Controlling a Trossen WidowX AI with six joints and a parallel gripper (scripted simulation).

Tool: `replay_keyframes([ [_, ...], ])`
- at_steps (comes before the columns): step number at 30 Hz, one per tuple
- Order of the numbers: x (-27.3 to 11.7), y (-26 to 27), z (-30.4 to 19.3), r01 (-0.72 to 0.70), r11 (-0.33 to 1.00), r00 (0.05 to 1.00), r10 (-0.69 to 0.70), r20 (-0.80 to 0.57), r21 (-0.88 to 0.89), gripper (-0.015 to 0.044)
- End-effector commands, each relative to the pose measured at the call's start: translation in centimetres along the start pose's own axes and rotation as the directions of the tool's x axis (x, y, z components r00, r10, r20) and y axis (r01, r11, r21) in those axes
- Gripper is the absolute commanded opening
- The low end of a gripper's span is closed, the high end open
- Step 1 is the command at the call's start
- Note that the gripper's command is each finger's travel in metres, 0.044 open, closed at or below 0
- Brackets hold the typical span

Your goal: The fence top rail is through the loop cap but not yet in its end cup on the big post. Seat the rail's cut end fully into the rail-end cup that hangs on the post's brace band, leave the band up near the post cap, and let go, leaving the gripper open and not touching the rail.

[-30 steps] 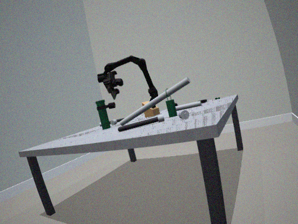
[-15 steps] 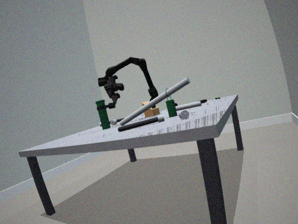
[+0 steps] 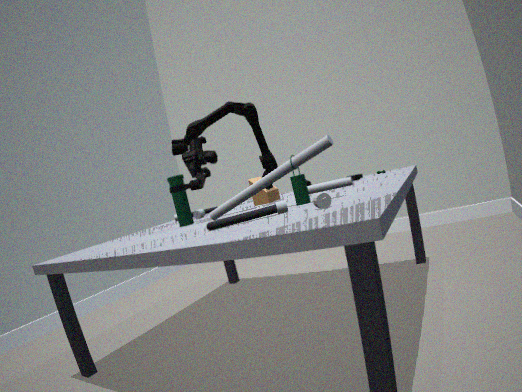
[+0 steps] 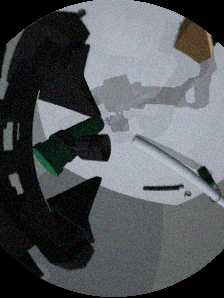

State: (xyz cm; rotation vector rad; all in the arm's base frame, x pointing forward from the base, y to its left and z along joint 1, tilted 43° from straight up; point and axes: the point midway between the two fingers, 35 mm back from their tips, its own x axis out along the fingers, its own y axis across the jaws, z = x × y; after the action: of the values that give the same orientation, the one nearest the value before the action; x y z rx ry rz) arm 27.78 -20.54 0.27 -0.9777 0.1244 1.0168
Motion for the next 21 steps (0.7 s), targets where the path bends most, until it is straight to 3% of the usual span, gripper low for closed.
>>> replay_keyframes([
  [1, 0.6, -0.1, 0.0, 0.006, 1.0, 1.0, -0.006, -0.001, 0.004, 0.044],
  [21, 3.8, -0.1, 0.3, 0.01, 1.0, 1.0, -0.01, 0.005, 0.003, 0.044],
])
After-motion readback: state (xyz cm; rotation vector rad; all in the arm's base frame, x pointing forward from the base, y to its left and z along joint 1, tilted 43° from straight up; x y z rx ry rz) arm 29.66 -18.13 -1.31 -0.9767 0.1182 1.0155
